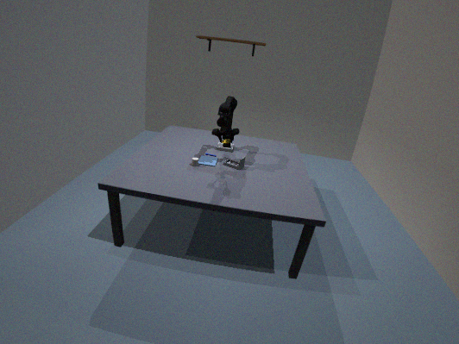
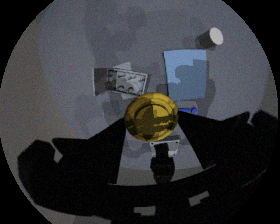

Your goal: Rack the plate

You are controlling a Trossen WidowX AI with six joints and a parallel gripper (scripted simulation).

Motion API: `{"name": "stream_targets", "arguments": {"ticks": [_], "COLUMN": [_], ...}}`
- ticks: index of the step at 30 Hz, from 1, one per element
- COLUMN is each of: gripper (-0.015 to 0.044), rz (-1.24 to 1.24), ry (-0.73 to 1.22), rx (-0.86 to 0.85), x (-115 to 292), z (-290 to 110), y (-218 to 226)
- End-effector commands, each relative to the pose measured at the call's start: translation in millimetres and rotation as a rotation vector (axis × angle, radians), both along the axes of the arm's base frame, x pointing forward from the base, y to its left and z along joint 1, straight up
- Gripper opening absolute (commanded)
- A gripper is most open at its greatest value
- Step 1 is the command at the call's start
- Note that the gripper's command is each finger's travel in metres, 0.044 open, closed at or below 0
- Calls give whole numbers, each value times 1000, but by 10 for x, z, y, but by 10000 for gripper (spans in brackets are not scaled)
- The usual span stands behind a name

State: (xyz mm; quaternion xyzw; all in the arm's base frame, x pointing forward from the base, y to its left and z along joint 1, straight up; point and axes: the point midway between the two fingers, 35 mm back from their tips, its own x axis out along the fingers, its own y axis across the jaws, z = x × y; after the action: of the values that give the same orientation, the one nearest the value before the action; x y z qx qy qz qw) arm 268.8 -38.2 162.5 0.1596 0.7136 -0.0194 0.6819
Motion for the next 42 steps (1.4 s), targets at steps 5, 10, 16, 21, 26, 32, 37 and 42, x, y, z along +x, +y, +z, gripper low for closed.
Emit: {"name": "stream_targets", "arguments": {"ticks": [5,10,16,21,26,32,37,42], "gripper": [0,0,0,0,0,0,0,0], "rz": [165,267,382,471,554,646,715,778], "ry": [-28,-67,-131,-198,-278,-389,-492,-605], "rx": [124,202,293,363,426,492,535,565], "x": [-11,-18,-27,-33,-38,-42,-44,-44], "z": [-167,-254,-348,-418,-480,-545,-591,-631], "y": [40,61,84,101,115,128,134,136]}}
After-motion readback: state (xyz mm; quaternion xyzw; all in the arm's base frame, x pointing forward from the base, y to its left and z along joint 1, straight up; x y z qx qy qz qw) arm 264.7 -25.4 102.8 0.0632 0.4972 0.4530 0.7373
